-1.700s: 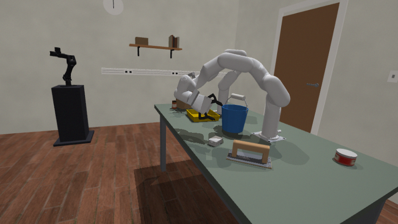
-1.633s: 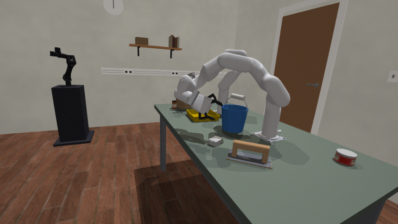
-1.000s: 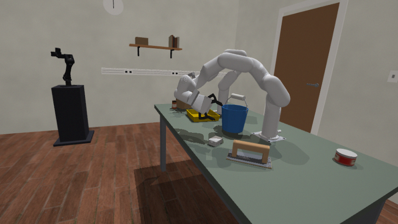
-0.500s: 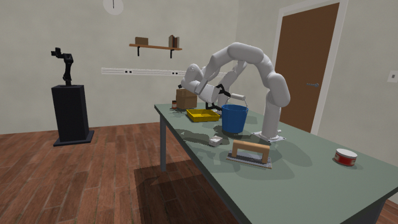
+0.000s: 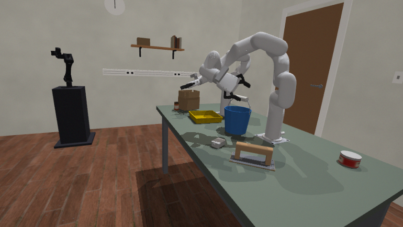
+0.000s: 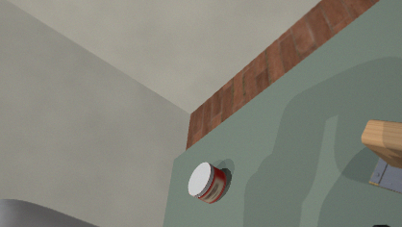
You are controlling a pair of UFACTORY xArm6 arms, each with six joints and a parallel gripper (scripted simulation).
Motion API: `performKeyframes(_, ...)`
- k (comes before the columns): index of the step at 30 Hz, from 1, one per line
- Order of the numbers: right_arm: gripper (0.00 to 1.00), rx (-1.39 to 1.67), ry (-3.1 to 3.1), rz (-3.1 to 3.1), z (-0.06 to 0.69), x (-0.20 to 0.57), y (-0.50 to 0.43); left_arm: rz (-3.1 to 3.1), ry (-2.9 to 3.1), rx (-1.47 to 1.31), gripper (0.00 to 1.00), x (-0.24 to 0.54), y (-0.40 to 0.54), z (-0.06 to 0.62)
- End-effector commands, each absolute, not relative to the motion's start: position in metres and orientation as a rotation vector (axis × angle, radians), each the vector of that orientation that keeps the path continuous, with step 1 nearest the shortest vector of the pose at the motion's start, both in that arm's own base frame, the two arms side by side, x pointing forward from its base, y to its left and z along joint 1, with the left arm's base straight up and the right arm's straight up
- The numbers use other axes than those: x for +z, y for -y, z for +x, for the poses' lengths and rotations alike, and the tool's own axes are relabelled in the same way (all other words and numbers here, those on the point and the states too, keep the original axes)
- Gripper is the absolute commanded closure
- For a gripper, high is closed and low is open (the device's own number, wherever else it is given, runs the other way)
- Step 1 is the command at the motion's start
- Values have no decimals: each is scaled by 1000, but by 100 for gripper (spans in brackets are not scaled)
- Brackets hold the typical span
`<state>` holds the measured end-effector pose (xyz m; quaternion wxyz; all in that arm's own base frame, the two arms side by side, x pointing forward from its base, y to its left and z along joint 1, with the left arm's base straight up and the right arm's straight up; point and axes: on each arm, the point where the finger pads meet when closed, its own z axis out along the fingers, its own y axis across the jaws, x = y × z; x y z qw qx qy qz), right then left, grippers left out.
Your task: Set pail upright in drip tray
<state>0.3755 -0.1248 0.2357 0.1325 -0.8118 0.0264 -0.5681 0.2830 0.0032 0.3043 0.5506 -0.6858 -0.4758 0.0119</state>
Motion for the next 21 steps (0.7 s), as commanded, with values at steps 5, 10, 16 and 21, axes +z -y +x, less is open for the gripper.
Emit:
performKeyframes(5, 0, -1650, -76, -2355, 376, 236, 125, -1658, 1163, -3, 0, 326, -26, 236)
performKeyframes(10, 0, -1650, -76, -2355, 376, 236, 125, -1669, 1178, -13, 0, 329, -36, 216)
performKeyframes(16, 0, -1650, -76, -2355, 376, 236, 125, -1671, 1180, -14, 0, 330, -38, 213)
performKeyframes(21, 0, -1650, -76, -2355, 376, 236, 125, -1669, 1182, -13, 0, 330, -38, 213)
